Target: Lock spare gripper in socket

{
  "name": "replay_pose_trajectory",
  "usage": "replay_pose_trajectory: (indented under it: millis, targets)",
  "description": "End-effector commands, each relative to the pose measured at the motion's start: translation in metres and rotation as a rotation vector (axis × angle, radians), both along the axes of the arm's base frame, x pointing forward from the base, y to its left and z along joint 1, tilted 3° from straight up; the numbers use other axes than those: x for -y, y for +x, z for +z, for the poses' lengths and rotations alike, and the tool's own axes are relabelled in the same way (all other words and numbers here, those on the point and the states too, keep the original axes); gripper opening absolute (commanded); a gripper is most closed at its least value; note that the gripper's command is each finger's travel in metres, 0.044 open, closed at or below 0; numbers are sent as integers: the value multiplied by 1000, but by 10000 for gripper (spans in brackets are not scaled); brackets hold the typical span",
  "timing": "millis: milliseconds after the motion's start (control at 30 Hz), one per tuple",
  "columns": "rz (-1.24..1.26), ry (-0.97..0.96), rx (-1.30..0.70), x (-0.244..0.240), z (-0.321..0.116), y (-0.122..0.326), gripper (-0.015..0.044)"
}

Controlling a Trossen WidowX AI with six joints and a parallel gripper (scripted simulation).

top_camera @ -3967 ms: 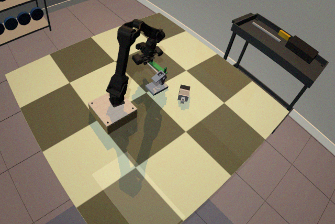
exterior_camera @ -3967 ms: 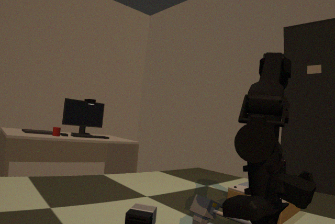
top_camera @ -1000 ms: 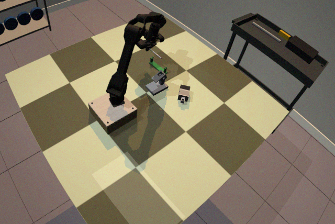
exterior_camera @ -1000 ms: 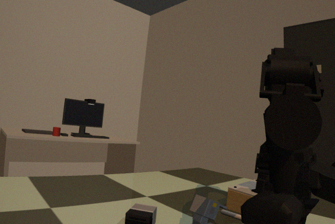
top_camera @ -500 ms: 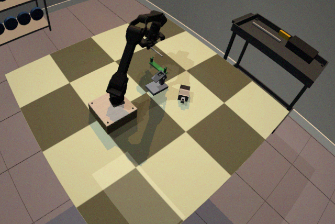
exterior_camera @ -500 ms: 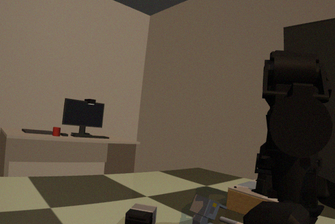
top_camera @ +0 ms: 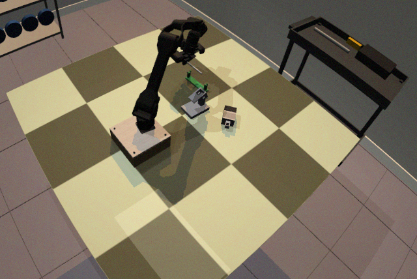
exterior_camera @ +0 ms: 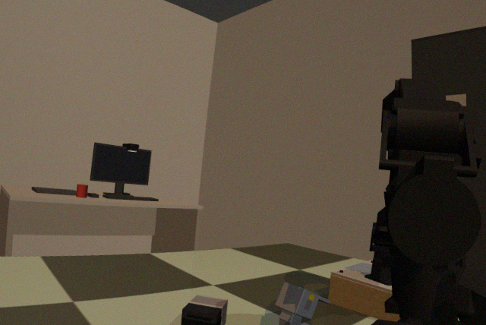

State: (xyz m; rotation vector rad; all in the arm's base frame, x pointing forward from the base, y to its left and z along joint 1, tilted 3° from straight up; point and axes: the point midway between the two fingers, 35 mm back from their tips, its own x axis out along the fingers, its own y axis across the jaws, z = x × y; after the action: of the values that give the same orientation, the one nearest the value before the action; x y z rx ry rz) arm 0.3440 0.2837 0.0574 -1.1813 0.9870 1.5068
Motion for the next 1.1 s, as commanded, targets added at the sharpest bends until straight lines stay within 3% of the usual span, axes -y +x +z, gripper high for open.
replay_pose_trajectory:
  millis: [0,1067]
  targets:
    - [4,0,1,0,-7,0,0]
    - [5,-2,-2,-3,-43,2,0]
